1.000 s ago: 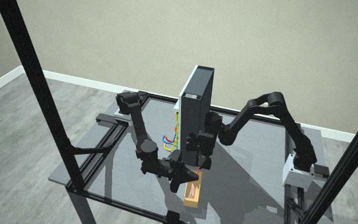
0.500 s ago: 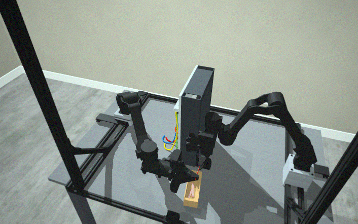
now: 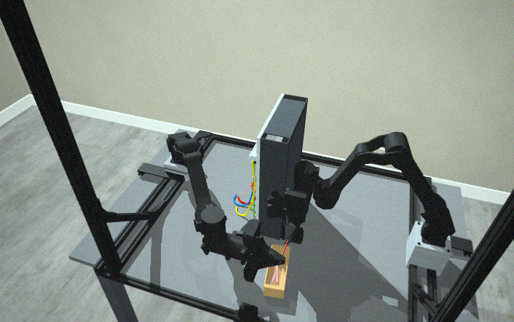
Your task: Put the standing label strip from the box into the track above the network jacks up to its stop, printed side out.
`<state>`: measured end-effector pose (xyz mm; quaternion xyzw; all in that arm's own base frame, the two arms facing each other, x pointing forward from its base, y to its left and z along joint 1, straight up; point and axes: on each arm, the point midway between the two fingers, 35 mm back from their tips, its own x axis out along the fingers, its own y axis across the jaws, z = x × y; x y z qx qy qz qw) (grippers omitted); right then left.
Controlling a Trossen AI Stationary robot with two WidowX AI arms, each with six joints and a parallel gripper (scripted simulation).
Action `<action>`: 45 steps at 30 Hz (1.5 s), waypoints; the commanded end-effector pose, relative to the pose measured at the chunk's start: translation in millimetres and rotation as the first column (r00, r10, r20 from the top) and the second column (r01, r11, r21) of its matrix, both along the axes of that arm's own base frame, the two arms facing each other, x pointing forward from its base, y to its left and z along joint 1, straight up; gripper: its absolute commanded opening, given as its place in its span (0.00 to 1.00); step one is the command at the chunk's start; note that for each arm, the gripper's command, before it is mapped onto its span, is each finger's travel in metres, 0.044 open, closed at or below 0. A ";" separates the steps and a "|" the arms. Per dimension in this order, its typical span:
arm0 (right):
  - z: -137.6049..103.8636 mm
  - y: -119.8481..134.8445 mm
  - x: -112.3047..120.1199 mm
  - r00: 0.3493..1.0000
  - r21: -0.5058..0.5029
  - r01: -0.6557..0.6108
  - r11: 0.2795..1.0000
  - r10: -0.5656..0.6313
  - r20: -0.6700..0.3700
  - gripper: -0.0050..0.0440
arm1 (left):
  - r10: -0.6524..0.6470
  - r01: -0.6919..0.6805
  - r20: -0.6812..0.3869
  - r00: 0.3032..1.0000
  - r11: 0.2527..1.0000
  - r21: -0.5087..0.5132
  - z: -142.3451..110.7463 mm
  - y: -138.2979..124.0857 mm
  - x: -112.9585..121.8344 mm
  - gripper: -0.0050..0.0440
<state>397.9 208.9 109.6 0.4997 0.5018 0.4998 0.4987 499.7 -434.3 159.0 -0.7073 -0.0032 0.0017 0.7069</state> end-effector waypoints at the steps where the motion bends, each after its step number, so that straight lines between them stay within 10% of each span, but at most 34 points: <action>1: 14.4 -0.9 0.6 0.999 0.006 -0.002 1.000 0.001 0.036 0.28 | 0.003 -0.003 0.016 1.000 1.000 -0.025 14.4 -9.6 -0.3 0.00; 27: 12.6 -9.6 2.8 0.999 0.004 0.005 1.000 -0.005 0.036 0.32 | 0.003 -0.003 0.020 1.000 1.000 -0.029 22.0 -22.7 -0.8 0.00; 41: 85.4 -8.5 -2.7 0.924 0.018 0.070 0.997 -0.072 0.377 1.00 | 0.003 -0.003 0.020 1.000 1.000 -0.029 22.0 -22.7 -0.8 0.00; 45: 84.4 -9.1 -2.3 0.927 0.016 0.072 0.997 -0.073 0.367 1.00 | 0.003 -0.003 0.020 1.000 1.000 -0.029 22.0 -22.7 -0.8 0.00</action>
